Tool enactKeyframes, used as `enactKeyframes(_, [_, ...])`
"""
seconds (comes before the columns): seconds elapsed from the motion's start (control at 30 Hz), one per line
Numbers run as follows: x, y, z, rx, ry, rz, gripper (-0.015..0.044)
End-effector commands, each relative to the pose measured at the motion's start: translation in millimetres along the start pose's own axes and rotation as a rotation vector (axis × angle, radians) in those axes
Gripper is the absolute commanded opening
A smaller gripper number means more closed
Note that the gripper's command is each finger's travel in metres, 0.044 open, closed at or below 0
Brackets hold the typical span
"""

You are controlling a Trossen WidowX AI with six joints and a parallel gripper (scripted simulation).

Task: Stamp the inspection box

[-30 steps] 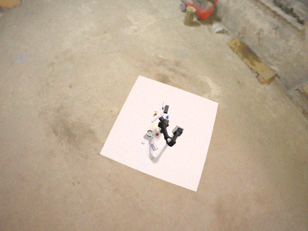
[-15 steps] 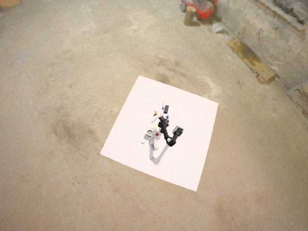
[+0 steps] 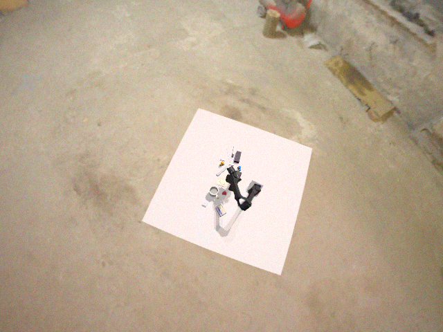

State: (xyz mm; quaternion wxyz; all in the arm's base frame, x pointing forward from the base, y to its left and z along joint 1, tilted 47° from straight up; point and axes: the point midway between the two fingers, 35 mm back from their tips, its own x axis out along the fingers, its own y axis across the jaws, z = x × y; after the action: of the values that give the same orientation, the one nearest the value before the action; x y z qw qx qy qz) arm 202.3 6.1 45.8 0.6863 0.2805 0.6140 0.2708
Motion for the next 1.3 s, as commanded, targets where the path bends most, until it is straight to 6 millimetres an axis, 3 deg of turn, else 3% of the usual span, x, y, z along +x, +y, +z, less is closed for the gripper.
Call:
enactKeyframes(0.0, [-3,0,1,-0.008,-0.002,-0.007,0.0000])
enactKeyframes(1.27, [-22,-1,1,-0.007,-0.002,-0.011,0.0000])
